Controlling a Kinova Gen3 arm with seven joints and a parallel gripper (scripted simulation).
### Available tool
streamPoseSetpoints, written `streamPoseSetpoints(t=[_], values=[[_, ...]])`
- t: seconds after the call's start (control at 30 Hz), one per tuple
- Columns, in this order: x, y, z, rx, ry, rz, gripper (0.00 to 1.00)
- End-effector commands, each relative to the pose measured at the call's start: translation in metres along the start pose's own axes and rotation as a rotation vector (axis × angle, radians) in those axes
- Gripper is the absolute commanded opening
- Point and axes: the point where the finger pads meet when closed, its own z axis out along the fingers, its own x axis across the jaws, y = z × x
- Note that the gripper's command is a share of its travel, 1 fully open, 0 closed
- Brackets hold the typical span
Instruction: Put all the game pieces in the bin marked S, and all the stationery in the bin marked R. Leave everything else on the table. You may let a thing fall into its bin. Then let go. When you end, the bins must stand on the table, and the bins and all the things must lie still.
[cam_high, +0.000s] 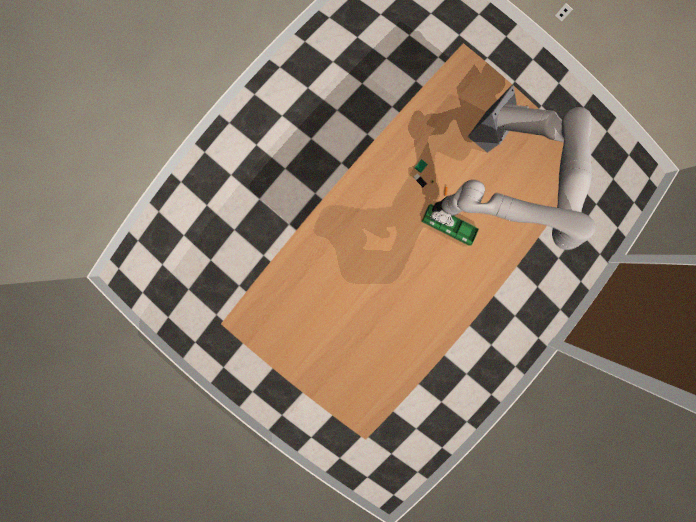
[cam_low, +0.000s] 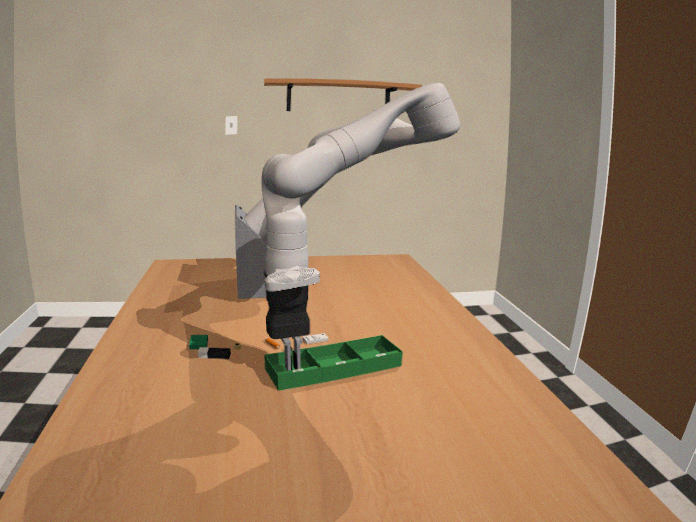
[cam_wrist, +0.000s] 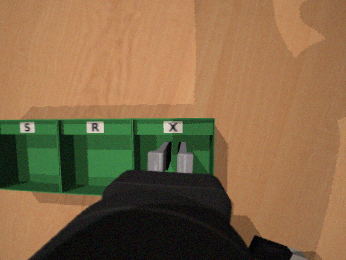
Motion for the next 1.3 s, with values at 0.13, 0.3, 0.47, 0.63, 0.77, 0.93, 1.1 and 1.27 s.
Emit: streamPoseSetpoints(t=[0.13,0.3,0.47,0.63,0.77,0.93,1.1,1.27], values=[[0.0004,-0.0006,-0.001,0.002,0.001,0.0,0.31],[0.0004,-0.0006,-0.001,0.002,0.001,0.0,0.31],[0.0004,-0.0006,-0.001,0.002,0.001,0.0,0.31],[0.0004,-0.0007,-0.001,0.002,0.001,0.0,0.31],[0.0004,-0.0007,-0.001,0.002,0.001,0.0,0.31],[0.0004,-0.0007,-0.001,0.002,0.001,0.0,0.31],[0.0004,-0.0006,-0.0023,0.002,0.001,0.0,0.31],[0.0004,-0.0006,-0.0063,0.002,0.001,0.0,0.31]])
